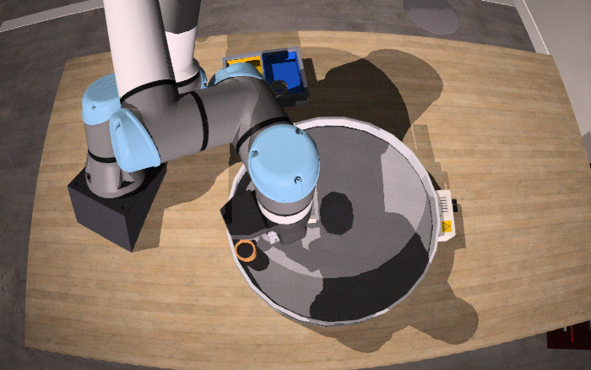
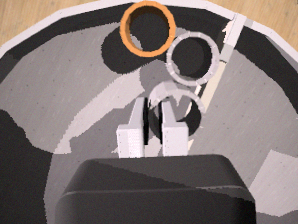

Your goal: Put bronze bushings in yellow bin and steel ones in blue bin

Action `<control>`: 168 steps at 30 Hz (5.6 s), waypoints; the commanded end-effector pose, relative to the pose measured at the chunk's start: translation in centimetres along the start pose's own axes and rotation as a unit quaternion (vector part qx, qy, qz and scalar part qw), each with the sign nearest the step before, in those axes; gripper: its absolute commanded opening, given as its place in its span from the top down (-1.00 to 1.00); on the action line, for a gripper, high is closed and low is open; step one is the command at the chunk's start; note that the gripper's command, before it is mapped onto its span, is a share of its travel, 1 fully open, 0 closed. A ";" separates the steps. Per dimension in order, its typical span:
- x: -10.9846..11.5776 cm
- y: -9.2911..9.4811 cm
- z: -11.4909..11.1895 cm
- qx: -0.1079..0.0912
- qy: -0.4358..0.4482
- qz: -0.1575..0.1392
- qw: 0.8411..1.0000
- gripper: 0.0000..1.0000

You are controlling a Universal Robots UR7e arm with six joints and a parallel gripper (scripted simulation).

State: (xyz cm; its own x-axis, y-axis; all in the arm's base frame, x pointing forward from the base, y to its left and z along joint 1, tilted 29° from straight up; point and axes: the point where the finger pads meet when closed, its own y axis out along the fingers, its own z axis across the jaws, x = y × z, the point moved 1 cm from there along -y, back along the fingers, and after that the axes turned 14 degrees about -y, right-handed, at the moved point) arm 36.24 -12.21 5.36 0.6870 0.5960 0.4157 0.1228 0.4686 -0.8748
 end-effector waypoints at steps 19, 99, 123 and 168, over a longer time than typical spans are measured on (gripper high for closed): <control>0.1 -0.8 -0.1 -0.002 -0.001 0.000 1.000 1.00; 0.1 -3.9 0.0 -0.001 -0.001 0.000 1.000 1.00; 2.2 -5.2 2.8 -0.002 0.007 0.000 1.000 1.00; 14.0 -5.3 18.1 -0.002 0.048 0.000 0.999 1.00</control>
State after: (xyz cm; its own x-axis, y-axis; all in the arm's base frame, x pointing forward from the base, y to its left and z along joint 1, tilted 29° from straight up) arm 32.81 2.34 18.57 0.7390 0.5449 0.3961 0.1252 0.4667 -0.8755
